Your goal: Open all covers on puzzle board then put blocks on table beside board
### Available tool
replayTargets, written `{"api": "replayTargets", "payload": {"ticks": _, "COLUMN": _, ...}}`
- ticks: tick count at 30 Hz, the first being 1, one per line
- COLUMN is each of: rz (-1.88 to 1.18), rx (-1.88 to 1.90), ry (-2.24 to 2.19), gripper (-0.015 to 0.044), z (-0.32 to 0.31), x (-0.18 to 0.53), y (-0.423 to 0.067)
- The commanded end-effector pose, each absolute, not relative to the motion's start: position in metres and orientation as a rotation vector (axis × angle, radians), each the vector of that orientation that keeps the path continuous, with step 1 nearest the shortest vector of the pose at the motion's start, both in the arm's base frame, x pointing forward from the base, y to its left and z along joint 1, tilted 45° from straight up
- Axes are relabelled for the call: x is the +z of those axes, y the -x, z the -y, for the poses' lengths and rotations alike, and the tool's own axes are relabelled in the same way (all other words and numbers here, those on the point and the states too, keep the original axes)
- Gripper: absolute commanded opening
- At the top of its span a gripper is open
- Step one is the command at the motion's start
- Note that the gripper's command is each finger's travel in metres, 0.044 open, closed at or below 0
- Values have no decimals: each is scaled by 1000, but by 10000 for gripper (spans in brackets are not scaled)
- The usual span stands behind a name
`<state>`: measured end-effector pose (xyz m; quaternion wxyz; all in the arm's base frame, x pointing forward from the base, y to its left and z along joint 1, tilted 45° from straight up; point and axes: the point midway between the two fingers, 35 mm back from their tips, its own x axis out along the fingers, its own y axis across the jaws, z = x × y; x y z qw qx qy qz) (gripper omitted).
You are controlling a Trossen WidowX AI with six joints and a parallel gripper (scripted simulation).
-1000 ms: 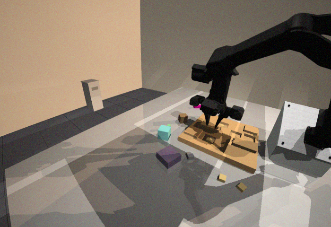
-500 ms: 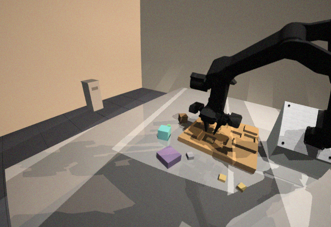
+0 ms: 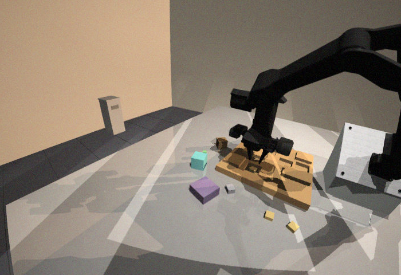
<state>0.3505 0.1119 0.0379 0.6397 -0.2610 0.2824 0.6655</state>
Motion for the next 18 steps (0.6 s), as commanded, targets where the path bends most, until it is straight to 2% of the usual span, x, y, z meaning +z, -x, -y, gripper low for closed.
{"api": "replayTargets", "payload": {"ticks": 1, "rz": -646, "rx": 1518, "ry": 590, "gripper": 144, "z": -112, "x": 38, "y": -350}}
{"api": "replayTargets", "payload": {"ticks": 18, "rz": -646, "rx": 1518, "ry": 589, "gripper": 144, "z": -122, "x": 28, "y": -349}}
